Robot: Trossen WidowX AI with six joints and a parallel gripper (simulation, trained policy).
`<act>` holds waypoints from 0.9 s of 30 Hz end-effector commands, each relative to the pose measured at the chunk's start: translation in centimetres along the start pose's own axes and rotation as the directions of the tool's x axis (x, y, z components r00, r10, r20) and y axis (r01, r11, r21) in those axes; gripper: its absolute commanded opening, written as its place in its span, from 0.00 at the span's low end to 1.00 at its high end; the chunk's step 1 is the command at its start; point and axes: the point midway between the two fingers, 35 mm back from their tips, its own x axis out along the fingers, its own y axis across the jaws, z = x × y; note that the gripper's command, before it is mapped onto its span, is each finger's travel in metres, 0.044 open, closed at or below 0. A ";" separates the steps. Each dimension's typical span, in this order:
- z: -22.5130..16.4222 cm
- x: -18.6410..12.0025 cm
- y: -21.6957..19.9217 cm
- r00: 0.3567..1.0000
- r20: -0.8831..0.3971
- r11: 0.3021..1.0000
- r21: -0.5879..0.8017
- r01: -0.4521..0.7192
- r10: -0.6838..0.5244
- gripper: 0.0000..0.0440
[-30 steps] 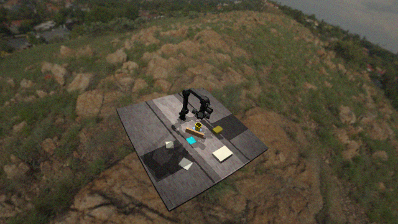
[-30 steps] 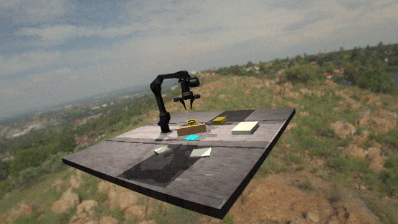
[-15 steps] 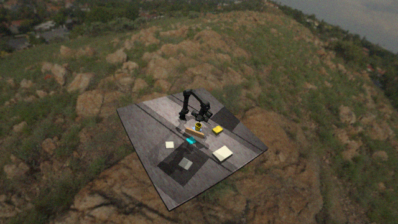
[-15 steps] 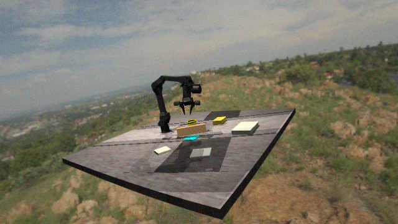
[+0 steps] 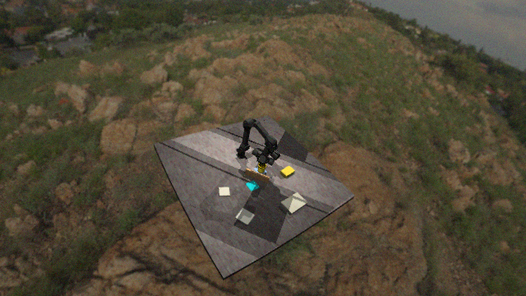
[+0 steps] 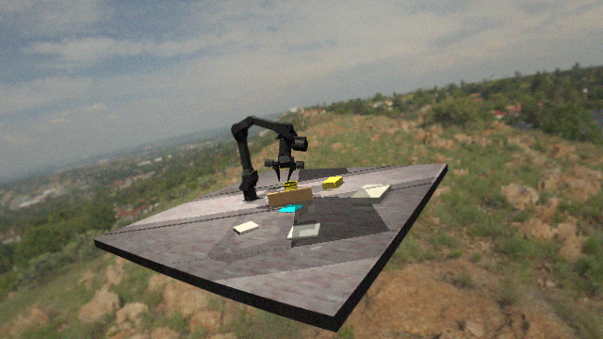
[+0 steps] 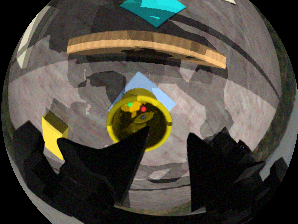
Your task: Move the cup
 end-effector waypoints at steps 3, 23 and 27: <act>-0.1 1.6 0.0 1.000 0.001 1.000 -0.005 0.026 -0.026 0.43; 0.0 6.1 0.7 0.999 0.019 0.994 -0.107 0.031 -0.029 0.05; 0.1 5.6 0.8 1.000 0.023 0.995 -0.103 0.014 -0.012 0.03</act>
